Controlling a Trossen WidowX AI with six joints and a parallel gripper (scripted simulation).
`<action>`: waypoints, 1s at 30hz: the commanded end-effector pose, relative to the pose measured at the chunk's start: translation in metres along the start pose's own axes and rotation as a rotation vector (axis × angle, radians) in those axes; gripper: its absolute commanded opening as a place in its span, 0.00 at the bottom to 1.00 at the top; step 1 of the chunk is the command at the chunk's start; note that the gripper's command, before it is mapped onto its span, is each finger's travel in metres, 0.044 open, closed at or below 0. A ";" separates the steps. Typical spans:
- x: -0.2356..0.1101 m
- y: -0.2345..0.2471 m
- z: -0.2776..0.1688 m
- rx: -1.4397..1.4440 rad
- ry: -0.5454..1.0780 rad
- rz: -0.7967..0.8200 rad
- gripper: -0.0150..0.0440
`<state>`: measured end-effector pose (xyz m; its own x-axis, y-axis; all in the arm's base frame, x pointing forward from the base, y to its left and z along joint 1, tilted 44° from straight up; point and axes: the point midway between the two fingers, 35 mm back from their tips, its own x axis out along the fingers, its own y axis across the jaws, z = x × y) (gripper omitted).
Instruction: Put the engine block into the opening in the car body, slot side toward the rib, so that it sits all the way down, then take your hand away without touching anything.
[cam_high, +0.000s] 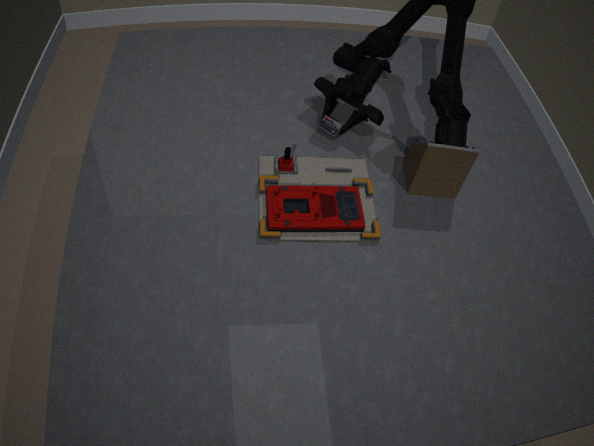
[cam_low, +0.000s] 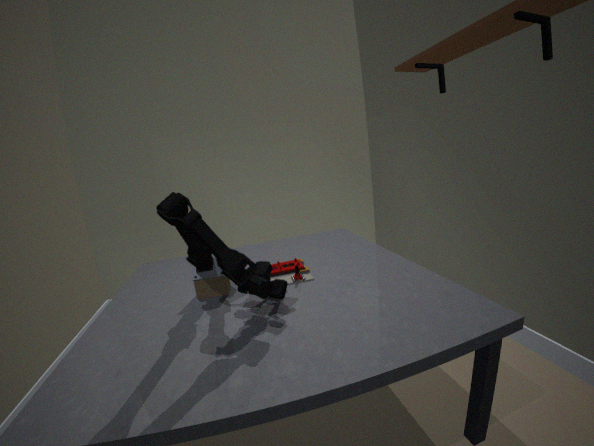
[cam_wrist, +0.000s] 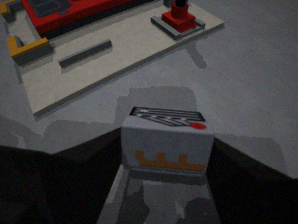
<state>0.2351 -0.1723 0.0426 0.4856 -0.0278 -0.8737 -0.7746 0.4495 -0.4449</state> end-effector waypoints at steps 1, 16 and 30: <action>0.000 0.000 0.000 0.000 0.002 0.000 0.74; -0.010 0.000 0.001 0.002 0.011 0.004 1.00; -0.042 -0.002 0.005 0.003 0.015 0.003 1.00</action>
<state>0.2179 -0.1678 0.0814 0.4781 -0.0408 -0.8773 -0.7747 0.4510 -0.4432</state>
